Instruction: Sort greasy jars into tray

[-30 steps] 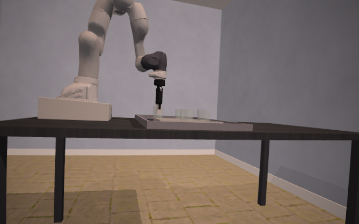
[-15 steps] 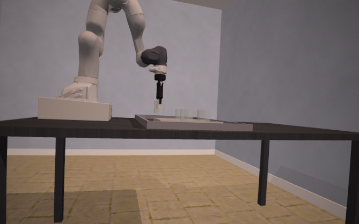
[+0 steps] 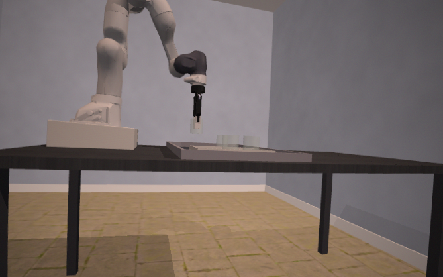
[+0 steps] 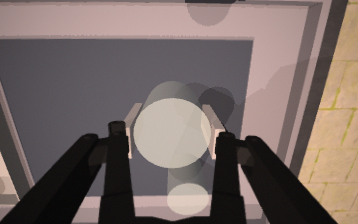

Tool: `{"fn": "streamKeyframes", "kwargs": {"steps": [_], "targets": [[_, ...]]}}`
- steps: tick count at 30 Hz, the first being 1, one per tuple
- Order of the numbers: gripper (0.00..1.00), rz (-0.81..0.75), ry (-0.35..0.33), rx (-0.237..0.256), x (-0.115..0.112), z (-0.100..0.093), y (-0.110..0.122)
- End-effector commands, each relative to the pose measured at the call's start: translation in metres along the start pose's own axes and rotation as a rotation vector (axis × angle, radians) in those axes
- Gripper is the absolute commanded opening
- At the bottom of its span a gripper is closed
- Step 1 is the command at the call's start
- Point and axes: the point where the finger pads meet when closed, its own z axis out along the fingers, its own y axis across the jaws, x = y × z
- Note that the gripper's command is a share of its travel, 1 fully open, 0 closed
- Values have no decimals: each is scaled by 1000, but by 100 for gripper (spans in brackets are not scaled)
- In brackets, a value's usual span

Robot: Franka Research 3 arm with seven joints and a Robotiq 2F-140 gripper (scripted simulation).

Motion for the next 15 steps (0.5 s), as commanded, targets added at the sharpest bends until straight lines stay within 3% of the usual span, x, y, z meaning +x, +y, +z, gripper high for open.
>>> {"fn": "streamKeyframes", "kwargs": {"steps": [1,15], "targets": [[0,-26,17,-1,5,-9,1],[0,-26,17,-1,4,-40,1]]}}
